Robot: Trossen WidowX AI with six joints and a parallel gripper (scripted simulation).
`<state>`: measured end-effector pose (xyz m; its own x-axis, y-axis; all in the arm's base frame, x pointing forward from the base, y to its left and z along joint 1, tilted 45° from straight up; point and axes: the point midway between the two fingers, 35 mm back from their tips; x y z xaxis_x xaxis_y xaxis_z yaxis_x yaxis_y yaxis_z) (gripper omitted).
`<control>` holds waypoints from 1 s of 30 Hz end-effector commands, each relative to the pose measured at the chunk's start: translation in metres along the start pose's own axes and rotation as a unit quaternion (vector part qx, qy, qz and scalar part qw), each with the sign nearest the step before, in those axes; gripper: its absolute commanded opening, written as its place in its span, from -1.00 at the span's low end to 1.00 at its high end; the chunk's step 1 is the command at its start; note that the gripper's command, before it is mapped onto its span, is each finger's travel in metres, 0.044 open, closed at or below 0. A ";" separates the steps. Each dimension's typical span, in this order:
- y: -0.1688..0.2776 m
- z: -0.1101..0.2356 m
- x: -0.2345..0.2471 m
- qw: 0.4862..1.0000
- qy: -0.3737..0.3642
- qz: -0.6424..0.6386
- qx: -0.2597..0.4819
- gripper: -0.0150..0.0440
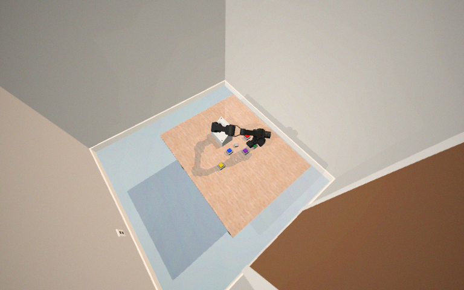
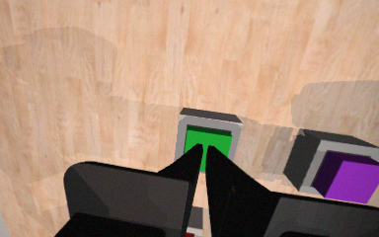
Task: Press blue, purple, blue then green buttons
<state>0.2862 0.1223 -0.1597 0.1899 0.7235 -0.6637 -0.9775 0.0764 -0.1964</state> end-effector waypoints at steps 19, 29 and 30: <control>0.001 0.014 -0.001 1.000 0.002 0.003 0.000 -0.42; 0.016 0.049 0.004 1.000 0.001 0.005 0.000 -0.16; 0.027 0.062 0.006 1.000 0.000 0.006 0.001 -0.07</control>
<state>0.2751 0.1435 -0.1357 0.1839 0.7133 -0.6763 -0.9795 0.0757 -0.1865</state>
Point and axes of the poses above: the point midway between the two fingers, 35 mm back from their tips, its own z axis back along the fingers, its own x axis across the jaws, y = z × x, and after that the axes turned 14 degrees about -z, right-handed
